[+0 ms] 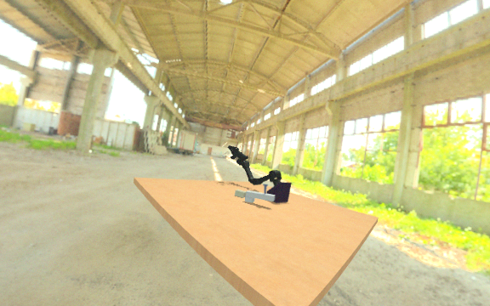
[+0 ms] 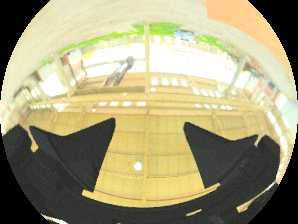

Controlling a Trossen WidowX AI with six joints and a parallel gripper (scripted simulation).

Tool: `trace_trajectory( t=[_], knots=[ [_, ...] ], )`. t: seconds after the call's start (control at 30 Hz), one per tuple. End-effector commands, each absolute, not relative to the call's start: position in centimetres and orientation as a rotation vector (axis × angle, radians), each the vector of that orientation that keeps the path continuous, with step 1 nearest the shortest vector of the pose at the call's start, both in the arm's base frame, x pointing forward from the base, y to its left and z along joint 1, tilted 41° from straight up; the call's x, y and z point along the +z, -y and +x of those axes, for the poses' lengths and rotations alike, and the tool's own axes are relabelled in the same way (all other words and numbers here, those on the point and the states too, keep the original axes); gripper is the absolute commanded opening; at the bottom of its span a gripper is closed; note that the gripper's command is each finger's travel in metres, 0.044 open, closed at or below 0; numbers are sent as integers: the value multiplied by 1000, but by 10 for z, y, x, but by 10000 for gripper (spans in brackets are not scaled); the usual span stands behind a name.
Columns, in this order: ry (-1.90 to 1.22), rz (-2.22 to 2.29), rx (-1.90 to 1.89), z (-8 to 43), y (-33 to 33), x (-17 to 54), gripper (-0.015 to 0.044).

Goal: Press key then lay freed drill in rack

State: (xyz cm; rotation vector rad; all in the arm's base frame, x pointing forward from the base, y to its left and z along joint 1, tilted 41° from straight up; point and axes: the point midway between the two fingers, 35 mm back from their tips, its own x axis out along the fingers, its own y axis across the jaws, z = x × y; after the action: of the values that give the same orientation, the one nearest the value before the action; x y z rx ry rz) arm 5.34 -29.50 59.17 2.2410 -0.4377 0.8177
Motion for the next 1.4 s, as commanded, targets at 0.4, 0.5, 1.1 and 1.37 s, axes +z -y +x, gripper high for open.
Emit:
trace_trajectory(
  t=[0.4,0.5,1.1,1.37],
  knots=[
    [369,2183,872,59,246,610,59],
    [324,2031,830,63,195,625,0],
    [8,1125,518,147,-92,583,0],
    [-142,910,436,189,-158,532,0]
  ],
)
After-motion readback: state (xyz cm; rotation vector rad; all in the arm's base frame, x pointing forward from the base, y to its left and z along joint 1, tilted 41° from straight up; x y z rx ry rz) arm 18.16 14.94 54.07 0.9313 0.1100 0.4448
